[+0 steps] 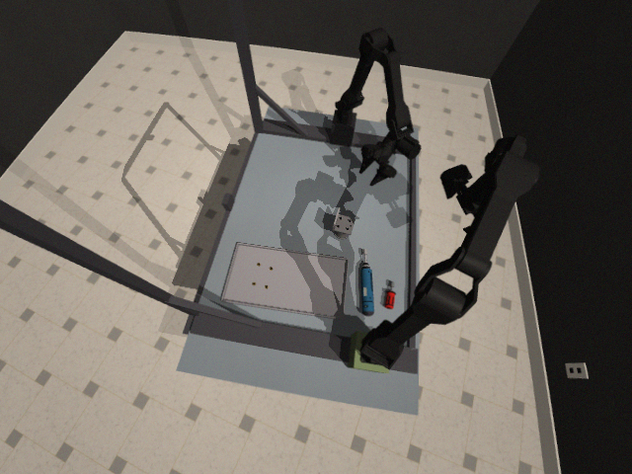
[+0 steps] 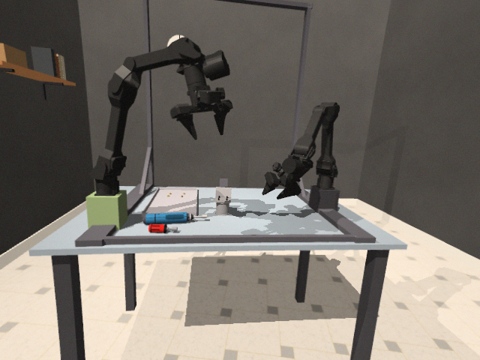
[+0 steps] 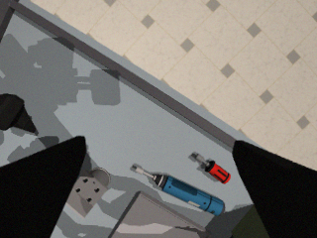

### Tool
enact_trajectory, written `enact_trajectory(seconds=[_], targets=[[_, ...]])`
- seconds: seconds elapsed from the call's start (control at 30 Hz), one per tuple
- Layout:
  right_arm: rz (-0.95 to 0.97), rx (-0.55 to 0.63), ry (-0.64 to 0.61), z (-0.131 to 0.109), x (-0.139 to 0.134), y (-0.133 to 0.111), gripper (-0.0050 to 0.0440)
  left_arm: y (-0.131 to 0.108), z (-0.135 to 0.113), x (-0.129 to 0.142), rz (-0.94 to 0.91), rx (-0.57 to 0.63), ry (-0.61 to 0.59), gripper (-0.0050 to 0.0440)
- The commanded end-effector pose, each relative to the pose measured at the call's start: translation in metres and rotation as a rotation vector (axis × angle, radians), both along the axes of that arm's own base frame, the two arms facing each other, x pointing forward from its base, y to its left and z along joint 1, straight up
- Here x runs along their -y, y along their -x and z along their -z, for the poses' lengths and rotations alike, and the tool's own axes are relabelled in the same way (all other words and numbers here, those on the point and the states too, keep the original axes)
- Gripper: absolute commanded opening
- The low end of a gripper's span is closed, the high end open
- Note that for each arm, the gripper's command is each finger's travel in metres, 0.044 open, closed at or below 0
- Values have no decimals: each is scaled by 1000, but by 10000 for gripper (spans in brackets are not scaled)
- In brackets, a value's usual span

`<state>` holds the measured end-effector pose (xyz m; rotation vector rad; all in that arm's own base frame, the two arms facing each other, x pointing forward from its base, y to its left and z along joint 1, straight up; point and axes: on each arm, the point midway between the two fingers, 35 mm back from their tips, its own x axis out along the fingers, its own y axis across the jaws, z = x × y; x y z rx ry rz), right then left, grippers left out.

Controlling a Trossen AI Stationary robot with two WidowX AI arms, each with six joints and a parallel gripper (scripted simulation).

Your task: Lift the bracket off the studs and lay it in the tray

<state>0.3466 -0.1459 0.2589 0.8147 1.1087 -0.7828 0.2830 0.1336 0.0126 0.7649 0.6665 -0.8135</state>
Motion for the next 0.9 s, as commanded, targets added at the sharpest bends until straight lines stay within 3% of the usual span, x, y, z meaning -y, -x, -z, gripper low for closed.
enact_trajectory(seconds=[0.0,0.6,0.87], targets=[[0,27,11,-10,-1,2,440,-3,-5,-2,0,15,-13,440],[0,27,11,-10,-1,2,440,-3,-5,-2,0,15,-13,440],[-128,34,31,6,-26,-2,440,-16,-43,8,-138,-36,-40,440]])
